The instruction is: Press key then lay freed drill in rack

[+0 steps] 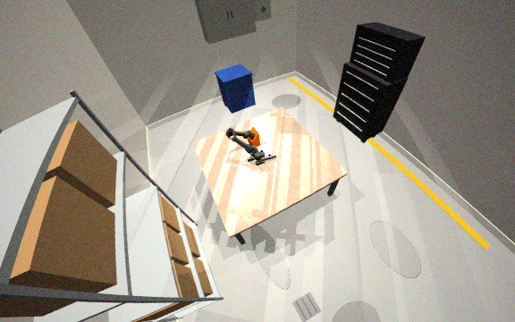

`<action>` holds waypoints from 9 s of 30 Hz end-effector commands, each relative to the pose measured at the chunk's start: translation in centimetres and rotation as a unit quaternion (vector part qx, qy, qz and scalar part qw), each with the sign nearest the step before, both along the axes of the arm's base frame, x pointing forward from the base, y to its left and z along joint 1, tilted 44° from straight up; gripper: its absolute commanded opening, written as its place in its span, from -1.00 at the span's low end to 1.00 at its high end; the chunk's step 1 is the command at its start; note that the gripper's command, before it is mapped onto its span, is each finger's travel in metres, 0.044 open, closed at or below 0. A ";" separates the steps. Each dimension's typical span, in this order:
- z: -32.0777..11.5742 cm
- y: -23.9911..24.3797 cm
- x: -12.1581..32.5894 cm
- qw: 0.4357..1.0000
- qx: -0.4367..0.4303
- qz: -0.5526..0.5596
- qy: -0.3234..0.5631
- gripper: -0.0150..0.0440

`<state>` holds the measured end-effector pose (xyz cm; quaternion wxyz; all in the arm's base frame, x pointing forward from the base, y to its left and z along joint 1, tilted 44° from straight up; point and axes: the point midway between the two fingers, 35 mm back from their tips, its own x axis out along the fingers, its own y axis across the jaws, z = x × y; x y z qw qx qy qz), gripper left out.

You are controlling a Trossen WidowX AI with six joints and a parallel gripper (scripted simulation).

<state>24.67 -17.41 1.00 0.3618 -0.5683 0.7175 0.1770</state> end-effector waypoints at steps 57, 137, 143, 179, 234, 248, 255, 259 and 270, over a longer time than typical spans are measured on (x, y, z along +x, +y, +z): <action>2.8 -2.5 -1.6 1.000 0.000 -0.001 0.009 -0.05; 1.6 -1.6 -1.0 1.000 0.000 0.001 0.005 -0.49; 1.7 -1.5 -1.0 1.000 0.000 0.001 0.005 -0.49; 5.3 -4.5 -2.1 1.000 -0.001 0.001 0.005 -0.49; 7.7 -4.1 -3.1 1.000 -0.001 0.001 0.005 -0.49; 8.0 -3.5 -3.1 1.000 -0.001 0.001 0.005 -0.49; 8.1 -3.2 -3.1 1.000 -0.001 0.001 0.005 -0.49; 8.2 -3.0 -3.1 1.000 -0.001 0.001 0.005 -0.49; 8.3 -2.6 -3.2 1.000 -0.001 0.001 0.005 -0.49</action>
